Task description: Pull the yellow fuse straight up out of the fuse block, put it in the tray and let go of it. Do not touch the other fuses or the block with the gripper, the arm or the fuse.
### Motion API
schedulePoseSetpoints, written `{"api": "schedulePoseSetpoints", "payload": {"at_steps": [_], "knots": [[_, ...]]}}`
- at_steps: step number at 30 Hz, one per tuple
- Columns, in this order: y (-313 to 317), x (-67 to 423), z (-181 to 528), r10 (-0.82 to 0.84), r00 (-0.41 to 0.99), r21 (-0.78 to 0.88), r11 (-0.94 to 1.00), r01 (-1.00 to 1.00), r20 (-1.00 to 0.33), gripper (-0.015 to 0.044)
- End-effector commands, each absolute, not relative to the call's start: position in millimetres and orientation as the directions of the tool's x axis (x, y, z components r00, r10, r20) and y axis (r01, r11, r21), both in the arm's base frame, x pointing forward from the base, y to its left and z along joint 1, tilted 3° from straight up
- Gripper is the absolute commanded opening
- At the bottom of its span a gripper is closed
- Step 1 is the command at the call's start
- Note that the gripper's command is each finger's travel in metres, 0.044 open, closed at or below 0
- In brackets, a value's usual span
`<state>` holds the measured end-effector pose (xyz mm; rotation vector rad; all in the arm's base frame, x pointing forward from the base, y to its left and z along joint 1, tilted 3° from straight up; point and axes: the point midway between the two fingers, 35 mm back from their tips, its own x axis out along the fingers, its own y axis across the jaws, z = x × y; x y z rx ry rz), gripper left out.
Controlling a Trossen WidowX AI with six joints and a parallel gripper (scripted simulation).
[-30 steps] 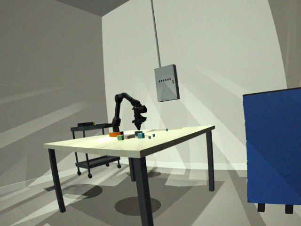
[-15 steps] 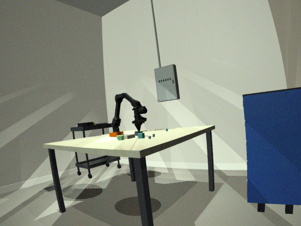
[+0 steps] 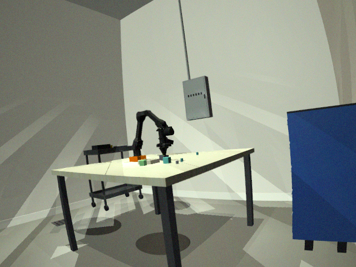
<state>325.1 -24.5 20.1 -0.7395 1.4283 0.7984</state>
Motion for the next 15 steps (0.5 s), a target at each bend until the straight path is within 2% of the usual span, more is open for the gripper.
{"api": "schedulePoseSetpoints", "payload": {"at_steps": [1,15], "knots": [[-24.9,324.1,17.9,0.029,-0.020,0.032,0.552,-0.833,-0.999,0.0074],[-24.4,324.5,19.0,0.033,-0.018,0.033,0.551,-0.834,-0.999,0.0000]]}}
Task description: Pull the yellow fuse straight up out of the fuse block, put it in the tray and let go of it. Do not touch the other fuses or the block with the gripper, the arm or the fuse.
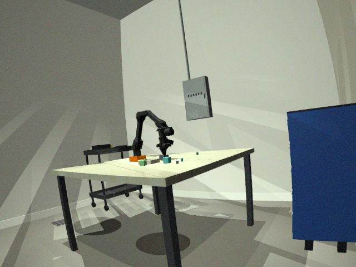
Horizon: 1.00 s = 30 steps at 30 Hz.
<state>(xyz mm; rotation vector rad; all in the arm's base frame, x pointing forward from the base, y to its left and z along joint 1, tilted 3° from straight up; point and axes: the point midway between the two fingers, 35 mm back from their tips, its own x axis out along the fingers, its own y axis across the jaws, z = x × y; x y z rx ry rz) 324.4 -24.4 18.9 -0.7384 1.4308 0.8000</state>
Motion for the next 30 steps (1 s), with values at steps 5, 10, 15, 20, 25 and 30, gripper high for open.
{"api": "schedulePoseSetpoints", "payload": {"at_steps": [5,10,15,20,25,30], "knots": [[-24.5,324.6,20.2,0.033,-0.018,0.033,0.551,-0.834,-0.999,0.0000],[-24.6,324.7,22.6,0.033,-0.018,0.033,0.551,-0.834,-0.999,0.0000],[-24.7,324.9,25.1,0.032,-0.018,0.033,0.551,-0.834,-0.999,0.0000],[-24.8,325.0,27.5,0.032,-0.019,0.033,0.551,-0.834,-0.999,0.0000],[-24.9,325.2,30.0,0.032,-0.019,0.033,0.551,-0.834,-0.999,0.0000],[-25.0,325.3,32.4,0.032,-0.019,0.033,0.551,-0.834,-0.999,0.0000]]}}
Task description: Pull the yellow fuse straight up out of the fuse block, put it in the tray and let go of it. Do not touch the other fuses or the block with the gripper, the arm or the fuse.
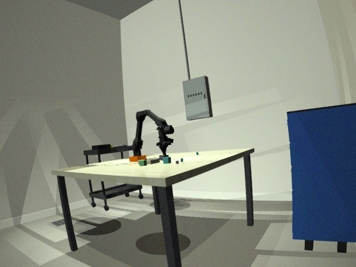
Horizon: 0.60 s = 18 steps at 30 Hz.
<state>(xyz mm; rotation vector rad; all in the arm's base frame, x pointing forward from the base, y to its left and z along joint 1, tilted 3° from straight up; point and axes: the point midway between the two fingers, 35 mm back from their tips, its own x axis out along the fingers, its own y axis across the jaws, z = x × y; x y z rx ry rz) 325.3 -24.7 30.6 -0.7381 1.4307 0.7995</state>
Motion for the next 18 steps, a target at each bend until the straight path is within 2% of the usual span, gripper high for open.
{"api": "schedulePoseSetpoints", "payload": {"at_steps": [1,18], "knots": [[-25.1,325.3,32.9,0.031,-0.019,0.033,0.551,-0.834,-0.999,0.0000],[-25.4,325.4,41.3,0.030,-0.019,0.033,0.552,-0.833,-0.999,0.0000]]}}
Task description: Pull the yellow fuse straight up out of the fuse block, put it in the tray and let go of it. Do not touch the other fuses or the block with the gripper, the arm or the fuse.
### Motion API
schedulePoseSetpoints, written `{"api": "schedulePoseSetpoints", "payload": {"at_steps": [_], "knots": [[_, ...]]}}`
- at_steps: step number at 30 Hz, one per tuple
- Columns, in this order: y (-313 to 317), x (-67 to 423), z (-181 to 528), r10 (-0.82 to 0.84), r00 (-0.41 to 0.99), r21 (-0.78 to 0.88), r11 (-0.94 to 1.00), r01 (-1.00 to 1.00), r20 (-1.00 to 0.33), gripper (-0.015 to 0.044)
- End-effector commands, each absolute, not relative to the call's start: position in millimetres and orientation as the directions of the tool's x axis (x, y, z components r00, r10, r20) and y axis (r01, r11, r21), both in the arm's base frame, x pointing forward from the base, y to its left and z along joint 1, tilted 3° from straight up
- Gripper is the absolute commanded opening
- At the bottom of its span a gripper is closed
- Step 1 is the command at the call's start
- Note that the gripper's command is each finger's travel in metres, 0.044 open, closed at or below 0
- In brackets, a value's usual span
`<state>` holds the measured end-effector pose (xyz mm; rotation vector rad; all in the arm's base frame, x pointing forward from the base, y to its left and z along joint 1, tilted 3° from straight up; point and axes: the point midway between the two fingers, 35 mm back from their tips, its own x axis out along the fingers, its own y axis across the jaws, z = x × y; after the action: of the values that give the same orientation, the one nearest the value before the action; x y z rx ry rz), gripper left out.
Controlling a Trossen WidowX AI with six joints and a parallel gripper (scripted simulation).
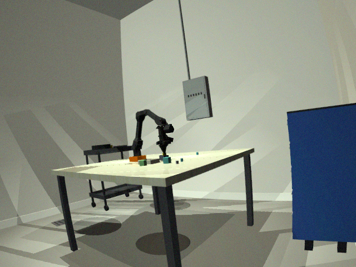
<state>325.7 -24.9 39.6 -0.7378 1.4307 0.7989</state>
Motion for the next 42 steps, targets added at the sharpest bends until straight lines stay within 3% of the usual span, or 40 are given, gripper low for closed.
{"api": "schedulePoseSetpoints", "payload": {"at_steps": [1,42], "knots": [[-25.4,325.4,41.8,0.030,-0.019,0.033,0.552,-0.833,-0.999,0.0000],[-26.5,325.6,73.0,0.029,-0.020,0.032,0.552,-0.833,-0.999,0.0000]]}}
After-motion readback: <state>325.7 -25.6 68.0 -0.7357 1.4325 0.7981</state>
